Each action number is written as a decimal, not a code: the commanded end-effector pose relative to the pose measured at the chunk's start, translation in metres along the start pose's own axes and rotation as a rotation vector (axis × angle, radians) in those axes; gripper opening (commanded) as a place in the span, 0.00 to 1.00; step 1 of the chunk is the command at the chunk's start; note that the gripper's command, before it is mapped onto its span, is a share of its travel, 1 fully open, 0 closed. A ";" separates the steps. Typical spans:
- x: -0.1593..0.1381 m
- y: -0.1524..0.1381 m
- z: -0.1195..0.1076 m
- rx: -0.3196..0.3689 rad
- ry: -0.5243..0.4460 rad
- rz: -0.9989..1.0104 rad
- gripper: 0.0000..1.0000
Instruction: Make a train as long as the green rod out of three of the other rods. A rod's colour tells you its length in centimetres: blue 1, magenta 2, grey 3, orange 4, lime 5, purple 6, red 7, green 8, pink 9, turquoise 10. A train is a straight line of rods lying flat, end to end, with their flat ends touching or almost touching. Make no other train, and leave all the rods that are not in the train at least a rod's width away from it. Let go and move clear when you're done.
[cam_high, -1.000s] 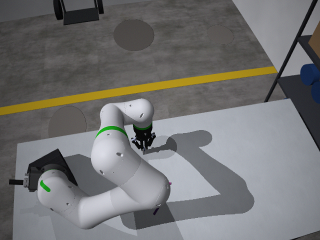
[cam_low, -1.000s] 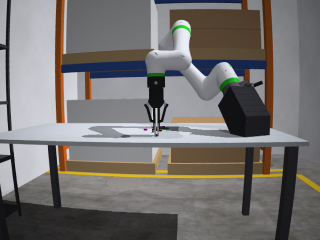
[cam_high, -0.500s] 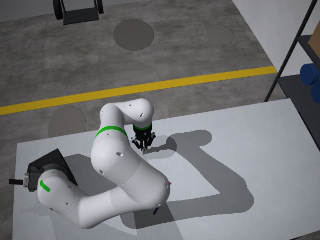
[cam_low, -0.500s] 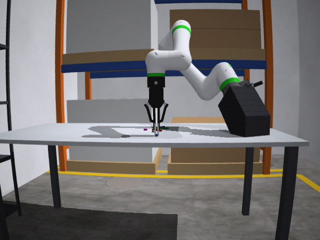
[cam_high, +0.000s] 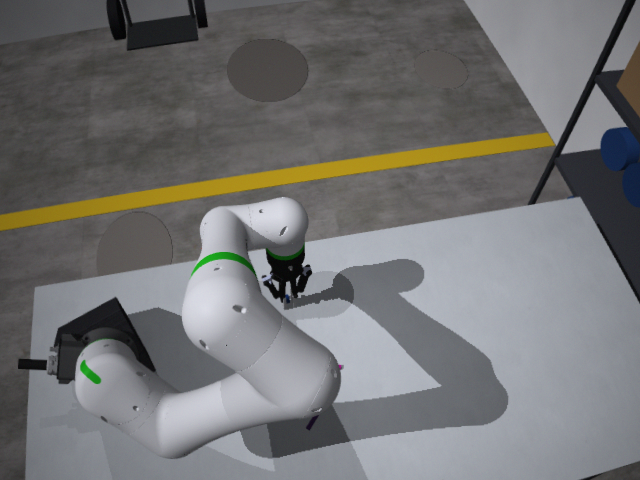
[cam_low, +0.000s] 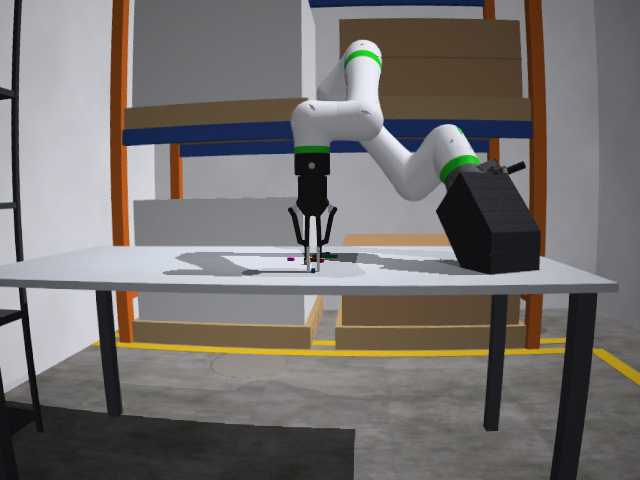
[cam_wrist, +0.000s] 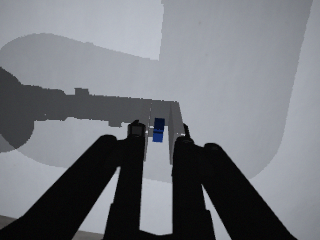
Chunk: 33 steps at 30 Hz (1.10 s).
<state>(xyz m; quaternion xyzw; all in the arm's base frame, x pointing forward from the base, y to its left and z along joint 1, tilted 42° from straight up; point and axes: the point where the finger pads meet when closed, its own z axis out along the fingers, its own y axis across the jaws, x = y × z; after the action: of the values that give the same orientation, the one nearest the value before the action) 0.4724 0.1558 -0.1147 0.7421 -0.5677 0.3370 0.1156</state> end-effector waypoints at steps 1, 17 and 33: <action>0.000 0.000 0.000 0.000 0.000 0.000 0.15; 0.000 0.000 -0.005 0.000 0.000 0.000 0.15; 0.000 0.000 -0.069 0.000 0.000 0.000 0.15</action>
<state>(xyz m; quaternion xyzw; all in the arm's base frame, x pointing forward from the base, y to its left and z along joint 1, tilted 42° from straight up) 0.4511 0.1878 -0.0721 0.7423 -0.5676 0.3368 0.1153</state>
